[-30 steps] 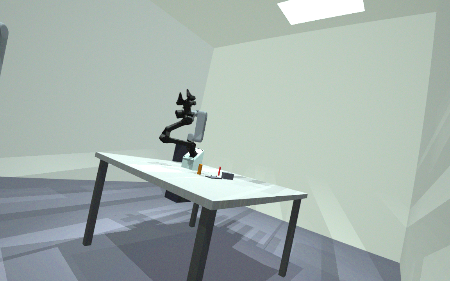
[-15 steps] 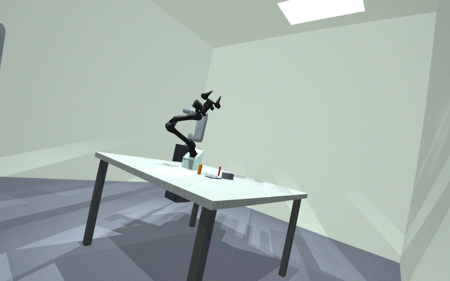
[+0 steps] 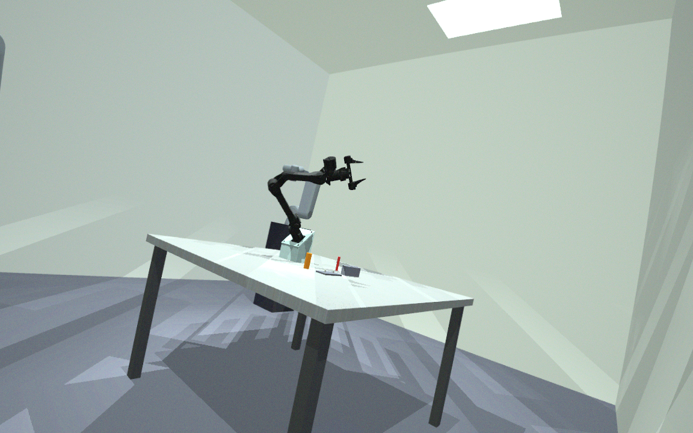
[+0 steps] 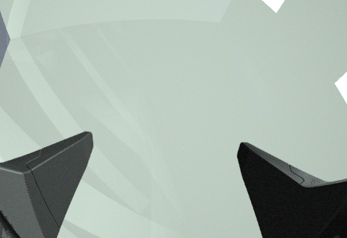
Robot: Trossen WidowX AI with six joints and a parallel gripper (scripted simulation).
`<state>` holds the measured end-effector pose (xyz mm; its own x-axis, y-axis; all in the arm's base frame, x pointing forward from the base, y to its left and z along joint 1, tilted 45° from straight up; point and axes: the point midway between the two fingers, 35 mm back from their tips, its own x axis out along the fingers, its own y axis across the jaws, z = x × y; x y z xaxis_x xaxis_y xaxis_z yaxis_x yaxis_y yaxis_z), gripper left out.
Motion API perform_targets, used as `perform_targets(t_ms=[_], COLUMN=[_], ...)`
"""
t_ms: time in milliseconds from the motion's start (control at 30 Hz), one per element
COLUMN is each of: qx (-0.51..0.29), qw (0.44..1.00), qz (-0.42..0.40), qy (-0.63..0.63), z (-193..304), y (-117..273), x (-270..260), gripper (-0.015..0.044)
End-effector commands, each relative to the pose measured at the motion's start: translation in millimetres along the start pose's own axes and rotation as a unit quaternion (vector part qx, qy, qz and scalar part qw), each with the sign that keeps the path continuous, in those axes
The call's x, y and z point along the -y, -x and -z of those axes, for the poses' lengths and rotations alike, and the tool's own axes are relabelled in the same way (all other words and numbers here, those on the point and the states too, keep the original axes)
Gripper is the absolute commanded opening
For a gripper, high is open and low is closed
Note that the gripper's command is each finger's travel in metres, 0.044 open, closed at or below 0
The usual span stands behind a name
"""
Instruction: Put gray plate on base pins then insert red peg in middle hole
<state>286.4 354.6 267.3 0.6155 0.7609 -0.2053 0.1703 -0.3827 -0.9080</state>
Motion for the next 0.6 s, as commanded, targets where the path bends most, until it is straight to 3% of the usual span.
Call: perform_targets(t_ms=[0, 267, 567], qx=[-0.031, -0.145, -0.341], qw=[0.987, 0.888, 0.675], qz=[-0.133, -0.366, -0.574], qy=[-0.09, -0.237, -0.313], z=[15.4, 41.3, 67.8], y=[-23.0, -24.5, 34.2], x=[-65.4, -189.6, -310.6], gripper=[0.044, 0.044, 0.044])
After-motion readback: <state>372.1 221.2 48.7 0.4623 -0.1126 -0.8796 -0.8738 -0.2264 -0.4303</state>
